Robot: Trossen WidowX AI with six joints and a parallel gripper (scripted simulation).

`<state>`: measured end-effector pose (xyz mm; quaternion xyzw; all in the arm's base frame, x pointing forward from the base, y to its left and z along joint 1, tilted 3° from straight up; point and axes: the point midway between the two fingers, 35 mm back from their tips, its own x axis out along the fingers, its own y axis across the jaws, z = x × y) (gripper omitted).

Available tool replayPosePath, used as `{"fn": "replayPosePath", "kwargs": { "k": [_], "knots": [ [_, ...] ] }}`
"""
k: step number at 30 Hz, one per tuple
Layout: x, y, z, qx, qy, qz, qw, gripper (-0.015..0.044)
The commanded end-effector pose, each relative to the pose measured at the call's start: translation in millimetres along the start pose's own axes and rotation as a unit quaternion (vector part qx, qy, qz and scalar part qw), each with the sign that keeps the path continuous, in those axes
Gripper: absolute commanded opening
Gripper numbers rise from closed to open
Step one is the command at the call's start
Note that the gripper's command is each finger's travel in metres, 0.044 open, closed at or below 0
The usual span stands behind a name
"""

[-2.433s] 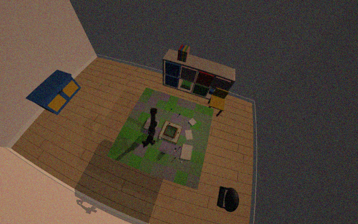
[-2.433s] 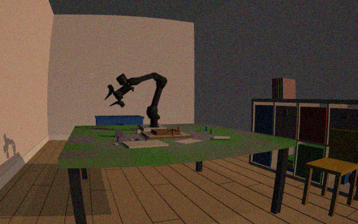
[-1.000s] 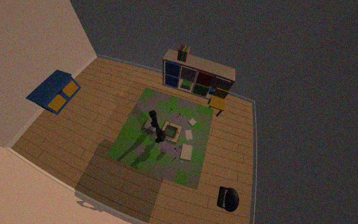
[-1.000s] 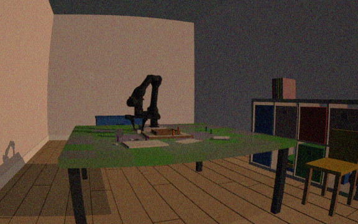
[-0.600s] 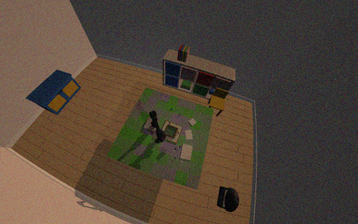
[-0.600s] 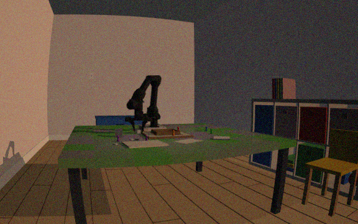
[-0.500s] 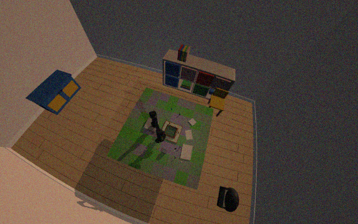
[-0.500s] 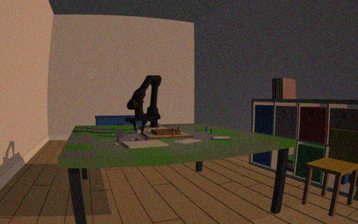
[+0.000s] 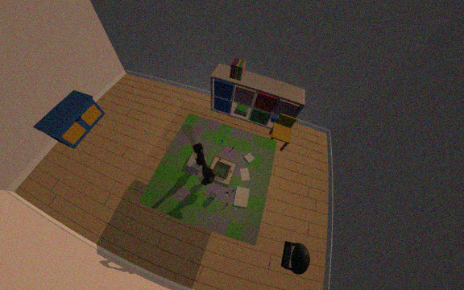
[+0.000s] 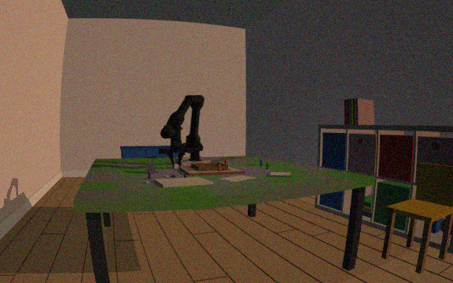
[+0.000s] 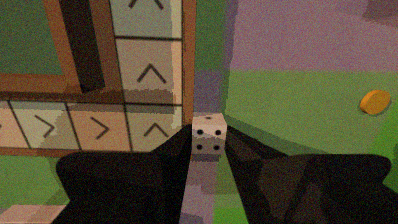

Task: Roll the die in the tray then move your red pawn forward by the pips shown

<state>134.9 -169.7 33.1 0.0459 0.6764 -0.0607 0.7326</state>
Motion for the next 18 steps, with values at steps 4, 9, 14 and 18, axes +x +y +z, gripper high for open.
{"fn": "replayPosePath", "kwargs": {
  "k": [4, 9, 14, 18],
  "knots": [
    [-26.5, -5.4, 3.2, 0.002, 0.004, -0.008, 1.0, 0.0],
    [-54.4, -4.9, 5.1, 0.002, 0.004, -0.008, 1.0, 0.0],
    [-82.9, -1.7, 4.4, 0.002, 0.004, -0.008, 1.0, 0.0],
    [-105.9, 2.7, 1.9, 0.002, 0.004, -0.008, 1.0, 0.0]
  ]
}}
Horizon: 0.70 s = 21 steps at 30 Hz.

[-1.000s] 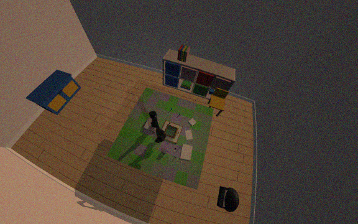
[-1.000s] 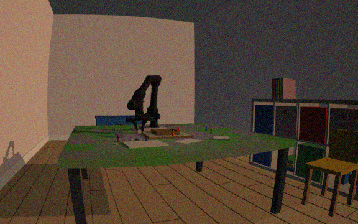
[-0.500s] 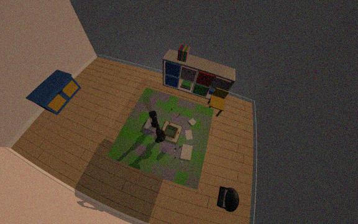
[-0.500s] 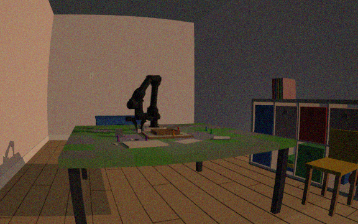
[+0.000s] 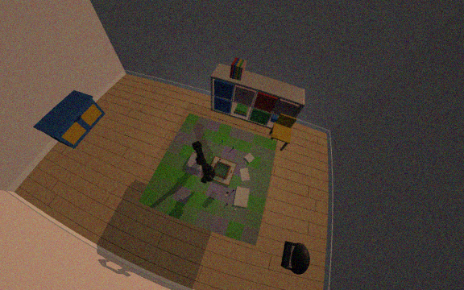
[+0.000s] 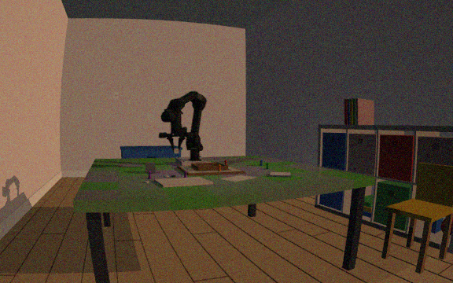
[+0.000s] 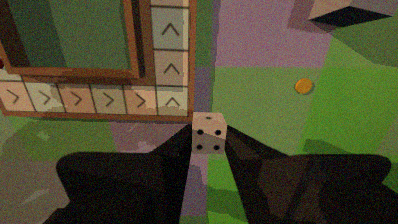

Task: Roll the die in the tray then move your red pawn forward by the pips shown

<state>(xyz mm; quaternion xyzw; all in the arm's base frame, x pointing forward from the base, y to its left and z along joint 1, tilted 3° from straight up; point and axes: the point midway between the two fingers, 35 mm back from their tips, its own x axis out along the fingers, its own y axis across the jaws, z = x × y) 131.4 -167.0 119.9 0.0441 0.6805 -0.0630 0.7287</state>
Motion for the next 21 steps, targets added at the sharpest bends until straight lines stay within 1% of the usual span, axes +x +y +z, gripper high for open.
{"fn": "replayPosePath", "kwargs": {
  "k": [1, 3, 8, 21],
  "knots": [
    [-24.8, 3.1, -2.4, 0.002, -0.001, -0.005, 1.0, 0.0],
    [-32.4, 5.0, -3.9, 0.002, -0.001, -0.004, 1.0, 0.0],
    [-32.9, 6.3, -1.9, 0.002, -0.002, -0.004, 1.0, 0.0],
    [-23.7, 34.7, 37.5, -0.002, -0.007, 0.001, 1.0, 0.0]
  ]
}}
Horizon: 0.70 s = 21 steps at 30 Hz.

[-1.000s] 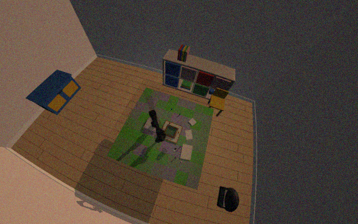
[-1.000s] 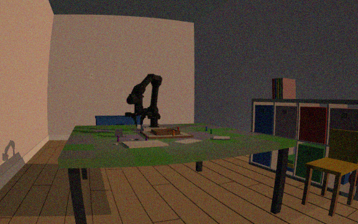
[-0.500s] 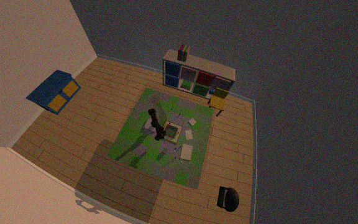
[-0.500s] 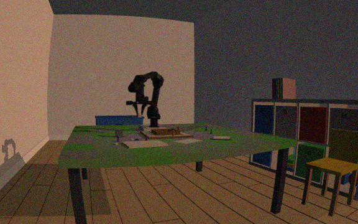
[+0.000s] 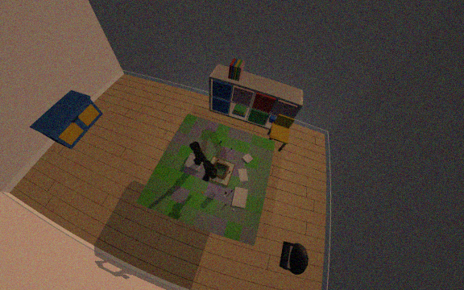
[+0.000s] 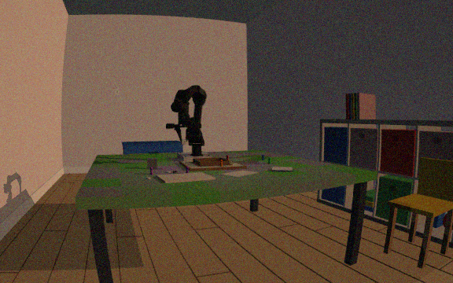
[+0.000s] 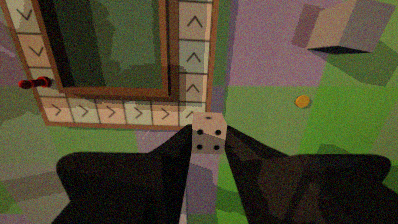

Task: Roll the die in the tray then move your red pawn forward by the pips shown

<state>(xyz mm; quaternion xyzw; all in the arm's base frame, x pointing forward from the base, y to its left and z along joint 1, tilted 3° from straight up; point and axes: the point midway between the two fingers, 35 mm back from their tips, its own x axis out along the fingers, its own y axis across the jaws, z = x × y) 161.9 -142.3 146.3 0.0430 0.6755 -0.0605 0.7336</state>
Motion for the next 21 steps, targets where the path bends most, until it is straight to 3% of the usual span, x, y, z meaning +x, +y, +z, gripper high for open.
{"fn": "replayPosePath", "kwargs": {
  "k": [1, 21],
  "knots": [
    [2.5, 9.0, 12.1, 0.0, -0.001, 0.0, 1.0, 0.0],
    [21.2, 72.9, 61.2, -0.013, 0.001, 0.004, 1.0, 0.0]
  ]
}}
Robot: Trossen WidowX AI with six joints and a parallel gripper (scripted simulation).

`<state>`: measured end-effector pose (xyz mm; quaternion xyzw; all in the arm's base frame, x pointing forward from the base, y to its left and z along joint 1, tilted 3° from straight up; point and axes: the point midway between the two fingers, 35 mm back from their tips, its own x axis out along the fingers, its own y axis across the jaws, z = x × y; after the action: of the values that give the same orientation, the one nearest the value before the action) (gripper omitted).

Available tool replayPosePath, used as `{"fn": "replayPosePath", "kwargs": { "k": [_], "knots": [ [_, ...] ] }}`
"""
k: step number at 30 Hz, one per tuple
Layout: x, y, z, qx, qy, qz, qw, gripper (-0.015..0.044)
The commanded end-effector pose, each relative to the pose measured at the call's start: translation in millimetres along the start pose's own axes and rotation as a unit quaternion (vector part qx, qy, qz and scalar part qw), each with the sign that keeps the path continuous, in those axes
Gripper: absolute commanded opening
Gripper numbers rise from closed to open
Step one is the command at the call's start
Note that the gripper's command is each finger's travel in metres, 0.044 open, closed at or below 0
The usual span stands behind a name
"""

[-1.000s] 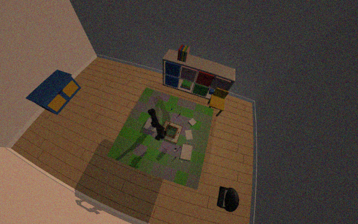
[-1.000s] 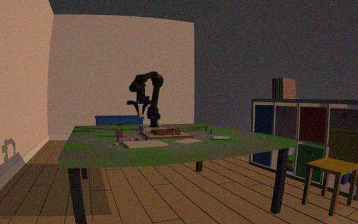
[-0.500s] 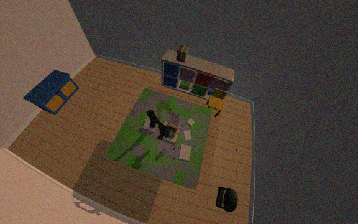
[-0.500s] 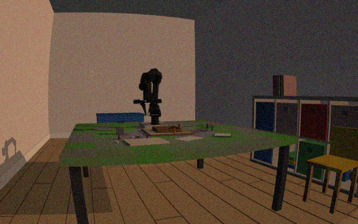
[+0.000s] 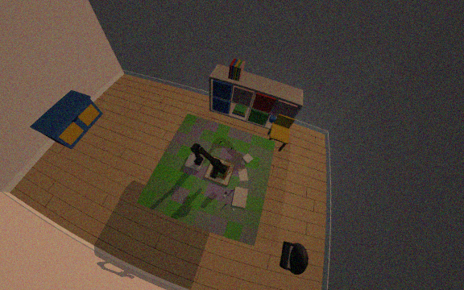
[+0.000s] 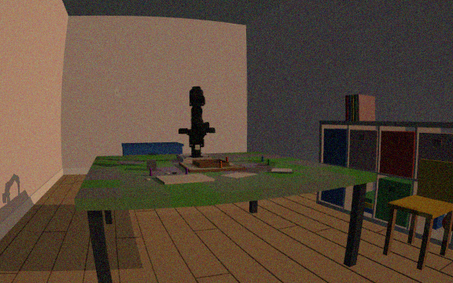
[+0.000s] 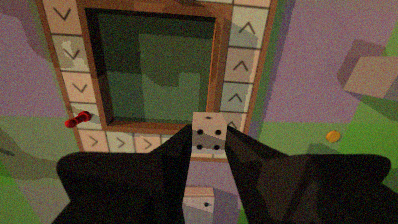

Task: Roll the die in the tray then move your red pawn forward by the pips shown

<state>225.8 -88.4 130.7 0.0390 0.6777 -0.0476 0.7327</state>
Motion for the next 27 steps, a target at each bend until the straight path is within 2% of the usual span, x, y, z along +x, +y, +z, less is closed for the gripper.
{"fn": "replayPosePath", "kwargs": {
  "k": [1, 16, 27],
  "knots": [
    [3.3, 13.4, 9.7, -0.003, -0.001, -0.003, 1.0, 0.0],
    [15.5, 63.9, 30.1, -0.003, -0.005, -0.005, 1.0, 0.0],
    [19.2, 61.8, 32.1, -0.004, -0.179, -0.001, 0.984, 0.0]
  ]
}}
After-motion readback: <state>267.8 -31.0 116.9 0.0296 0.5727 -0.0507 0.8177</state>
